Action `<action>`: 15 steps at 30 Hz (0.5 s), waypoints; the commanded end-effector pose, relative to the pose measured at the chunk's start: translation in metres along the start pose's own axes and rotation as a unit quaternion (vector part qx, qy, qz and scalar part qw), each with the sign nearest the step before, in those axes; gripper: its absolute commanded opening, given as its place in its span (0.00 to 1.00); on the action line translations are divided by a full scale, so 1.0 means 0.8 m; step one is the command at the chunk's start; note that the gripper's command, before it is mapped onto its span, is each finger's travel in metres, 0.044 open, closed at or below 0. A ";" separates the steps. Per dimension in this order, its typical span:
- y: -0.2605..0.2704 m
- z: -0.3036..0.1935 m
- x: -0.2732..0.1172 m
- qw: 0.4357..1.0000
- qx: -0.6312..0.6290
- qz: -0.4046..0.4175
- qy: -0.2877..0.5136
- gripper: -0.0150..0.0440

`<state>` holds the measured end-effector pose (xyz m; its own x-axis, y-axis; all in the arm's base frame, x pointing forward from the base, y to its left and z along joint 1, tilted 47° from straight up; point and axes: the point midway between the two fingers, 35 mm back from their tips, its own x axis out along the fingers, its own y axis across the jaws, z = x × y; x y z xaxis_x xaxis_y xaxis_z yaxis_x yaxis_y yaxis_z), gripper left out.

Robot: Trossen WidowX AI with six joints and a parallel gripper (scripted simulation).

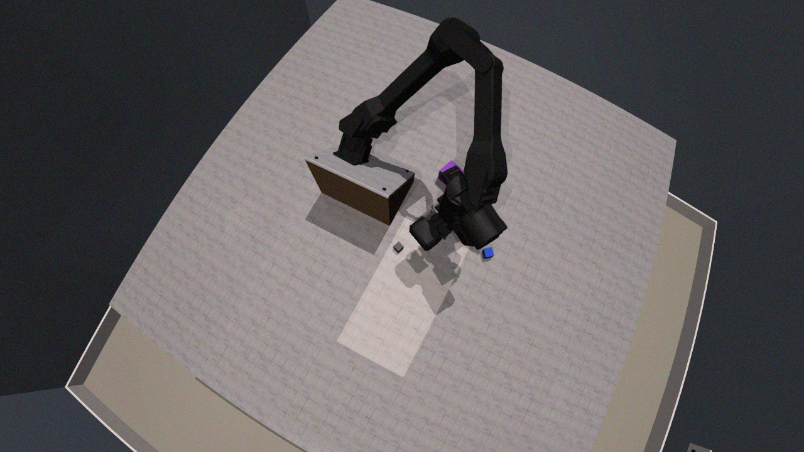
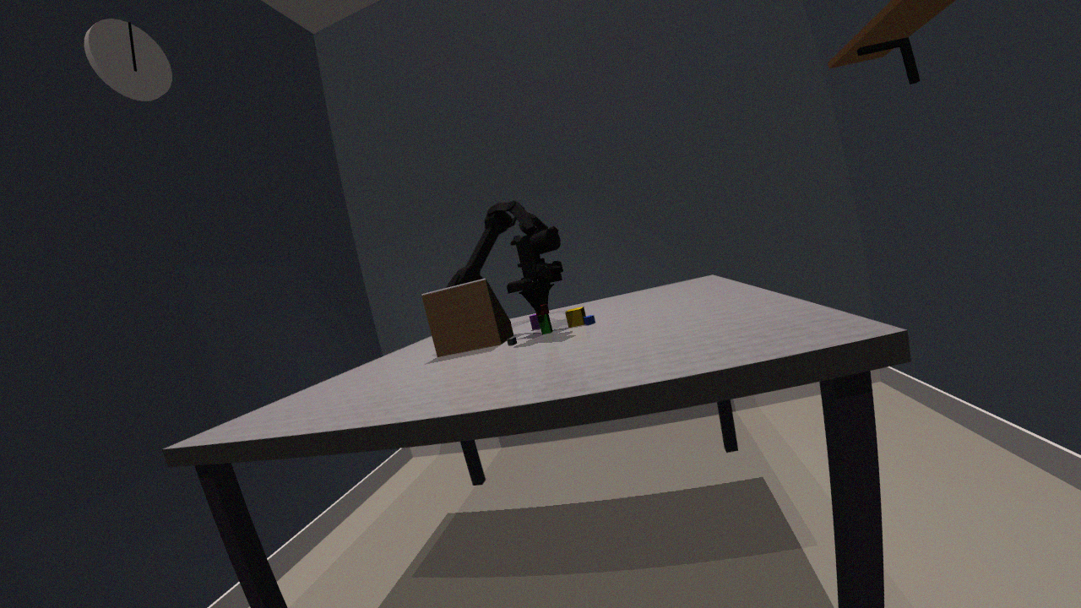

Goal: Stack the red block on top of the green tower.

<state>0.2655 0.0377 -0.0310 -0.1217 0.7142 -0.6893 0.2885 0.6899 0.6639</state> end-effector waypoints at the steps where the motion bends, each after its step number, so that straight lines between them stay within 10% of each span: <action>1: 0.001 -0.001 0.001 1.000 0.003 0.003 0.000 0.25; 15: 0.000 0.000 -0.002 1.000 0.003 0.003 0.000 0.25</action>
<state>0.2651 0.0382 -0.0316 -0.1220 0.7144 -0.6891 0.2892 0.6897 0.6638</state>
